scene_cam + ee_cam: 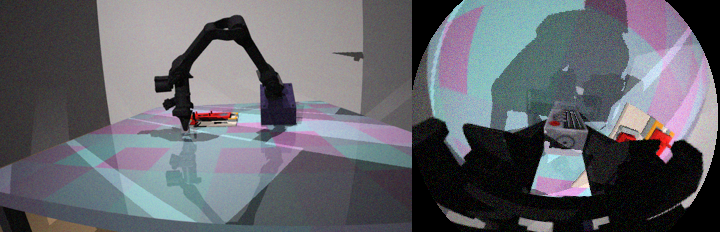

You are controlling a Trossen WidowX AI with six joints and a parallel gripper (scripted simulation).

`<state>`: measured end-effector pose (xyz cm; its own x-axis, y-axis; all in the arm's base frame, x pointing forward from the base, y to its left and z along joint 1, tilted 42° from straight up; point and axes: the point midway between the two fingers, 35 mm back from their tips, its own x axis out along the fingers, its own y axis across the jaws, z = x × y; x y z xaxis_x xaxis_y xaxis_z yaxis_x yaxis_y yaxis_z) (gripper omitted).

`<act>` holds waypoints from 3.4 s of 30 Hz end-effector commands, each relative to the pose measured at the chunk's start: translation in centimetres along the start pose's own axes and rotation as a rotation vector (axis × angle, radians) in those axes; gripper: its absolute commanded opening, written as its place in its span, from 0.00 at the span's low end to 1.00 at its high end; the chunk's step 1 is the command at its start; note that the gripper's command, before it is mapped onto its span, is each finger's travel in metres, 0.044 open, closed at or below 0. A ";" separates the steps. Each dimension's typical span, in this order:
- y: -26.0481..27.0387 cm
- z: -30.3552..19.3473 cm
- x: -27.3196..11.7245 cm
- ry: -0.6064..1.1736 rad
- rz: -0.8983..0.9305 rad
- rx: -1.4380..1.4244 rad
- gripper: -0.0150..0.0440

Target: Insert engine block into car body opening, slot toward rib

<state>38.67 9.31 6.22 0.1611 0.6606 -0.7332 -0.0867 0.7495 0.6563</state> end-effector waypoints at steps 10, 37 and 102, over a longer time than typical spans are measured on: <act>-0.2 0.5 -1.9 -0.001 -0.008 0.001 0.25; -0.1 1.2 -10.4 -0.001 -0.015 0.001 0.25; -0.4 -1.5 -6.8 -0.728 -0.008 0.005 0.25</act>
<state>35.99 4.20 11.14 0.7705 0.4635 -0.4377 -0.0817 0.7527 0.6533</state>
